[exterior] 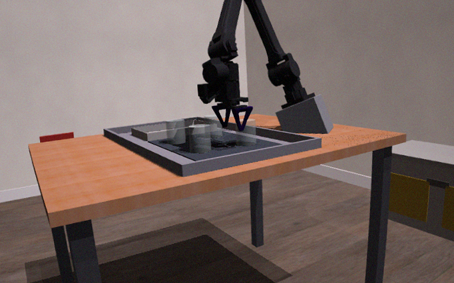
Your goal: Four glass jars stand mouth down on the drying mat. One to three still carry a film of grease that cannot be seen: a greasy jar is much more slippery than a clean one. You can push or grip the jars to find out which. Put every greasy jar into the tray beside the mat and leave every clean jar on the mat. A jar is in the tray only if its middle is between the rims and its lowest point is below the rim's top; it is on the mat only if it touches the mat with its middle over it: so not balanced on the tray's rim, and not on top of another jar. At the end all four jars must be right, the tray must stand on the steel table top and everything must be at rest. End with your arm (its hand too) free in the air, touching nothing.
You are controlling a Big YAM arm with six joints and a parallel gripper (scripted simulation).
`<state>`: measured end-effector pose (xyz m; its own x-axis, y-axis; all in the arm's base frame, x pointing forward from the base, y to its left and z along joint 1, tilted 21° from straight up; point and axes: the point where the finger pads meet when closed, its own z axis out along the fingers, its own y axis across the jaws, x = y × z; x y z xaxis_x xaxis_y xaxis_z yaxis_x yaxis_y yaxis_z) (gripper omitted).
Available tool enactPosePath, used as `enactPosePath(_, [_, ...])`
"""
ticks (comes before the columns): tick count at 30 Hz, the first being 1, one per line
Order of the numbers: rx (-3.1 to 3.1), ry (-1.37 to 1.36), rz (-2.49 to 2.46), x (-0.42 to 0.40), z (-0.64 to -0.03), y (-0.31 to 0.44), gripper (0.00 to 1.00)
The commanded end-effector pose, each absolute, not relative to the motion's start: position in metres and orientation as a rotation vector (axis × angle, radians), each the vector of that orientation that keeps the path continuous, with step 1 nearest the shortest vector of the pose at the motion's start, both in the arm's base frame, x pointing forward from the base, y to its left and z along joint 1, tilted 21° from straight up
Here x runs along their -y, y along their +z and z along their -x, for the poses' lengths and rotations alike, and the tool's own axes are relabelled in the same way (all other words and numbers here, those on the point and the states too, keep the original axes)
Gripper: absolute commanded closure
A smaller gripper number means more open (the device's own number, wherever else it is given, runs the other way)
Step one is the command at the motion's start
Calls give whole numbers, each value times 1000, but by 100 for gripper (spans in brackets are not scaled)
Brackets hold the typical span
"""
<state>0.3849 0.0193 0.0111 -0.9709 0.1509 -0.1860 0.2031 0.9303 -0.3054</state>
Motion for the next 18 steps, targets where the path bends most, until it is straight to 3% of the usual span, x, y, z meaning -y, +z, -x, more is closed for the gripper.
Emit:
enactPosePath(1, [-2912, -475, -269, -21, -402, 19, 0])
enactPosePath(10, [-2912, -475, -269, -21, -402, 19, 0])
enactPosePath(18, [-2912, -475, -269, -41, -393, 76, 0])
